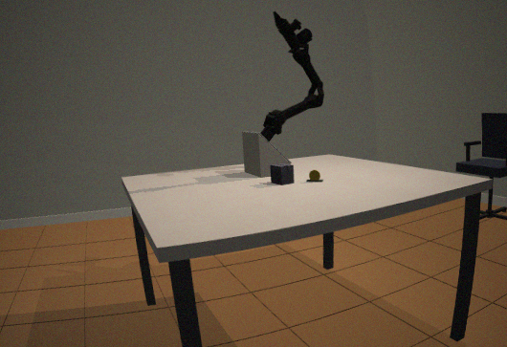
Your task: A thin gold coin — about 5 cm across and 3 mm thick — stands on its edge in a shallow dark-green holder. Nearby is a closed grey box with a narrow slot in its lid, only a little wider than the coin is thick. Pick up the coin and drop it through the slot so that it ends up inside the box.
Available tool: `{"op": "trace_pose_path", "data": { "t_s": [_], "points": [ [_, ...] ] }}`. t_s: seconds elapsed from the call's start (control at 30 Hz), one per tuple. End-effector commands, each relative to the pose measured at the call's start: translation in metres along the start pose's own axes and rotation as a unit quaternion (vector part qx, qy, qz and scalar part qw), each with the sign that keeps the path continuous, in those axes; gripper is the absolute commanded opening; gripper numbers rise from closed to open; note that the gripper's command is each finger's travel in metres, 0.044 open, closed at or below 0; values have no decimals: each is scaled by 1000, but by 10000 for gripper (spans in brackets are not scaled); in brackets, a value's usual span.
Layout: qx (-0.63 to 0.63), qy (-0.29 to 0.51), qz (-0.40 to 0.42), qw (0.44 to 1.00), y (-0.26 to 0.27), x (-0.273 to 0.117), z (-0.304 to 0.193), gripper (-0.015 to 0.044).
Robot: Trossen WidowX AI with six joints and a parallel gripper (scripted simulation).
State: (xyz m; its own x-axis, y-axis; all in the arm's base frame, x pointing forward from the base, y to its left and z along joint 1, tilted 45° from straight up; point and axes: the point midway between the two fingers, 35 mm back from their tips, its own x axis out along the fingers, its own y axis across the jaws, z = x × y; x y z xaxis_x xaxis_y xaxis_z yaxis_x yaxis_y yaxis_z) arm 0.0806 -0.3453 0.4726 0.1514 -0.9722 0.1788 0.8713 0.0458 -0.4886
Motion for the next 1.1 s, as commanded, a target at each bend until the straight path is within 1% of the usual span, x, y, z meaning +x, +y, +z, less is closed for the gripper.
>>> {"op": "trace_pose_path", "data": {
  "t_s": [0.0, 0.2, 0.3, 0.5, 0.63, 0.87, 1.07],
  "points": [
    [-8, 17, 109, 994, 65, 8, -14, 161],
    [-10, 36, 277, 960, 168, -7, -29, 161],
    [-6, 44, 337, 940, 204, -20, -33, 161],
    [-13, 64, 479, 875, 287, -67, -43, 161],
    [-27, 73, 545, 835, 323, -96, -50, 161],
    [-80, 92, 702, 701, 396, -189, -72, 161],
    [-124, 109, 812, 560, 430, -282, -94, 161]
  ]
}}
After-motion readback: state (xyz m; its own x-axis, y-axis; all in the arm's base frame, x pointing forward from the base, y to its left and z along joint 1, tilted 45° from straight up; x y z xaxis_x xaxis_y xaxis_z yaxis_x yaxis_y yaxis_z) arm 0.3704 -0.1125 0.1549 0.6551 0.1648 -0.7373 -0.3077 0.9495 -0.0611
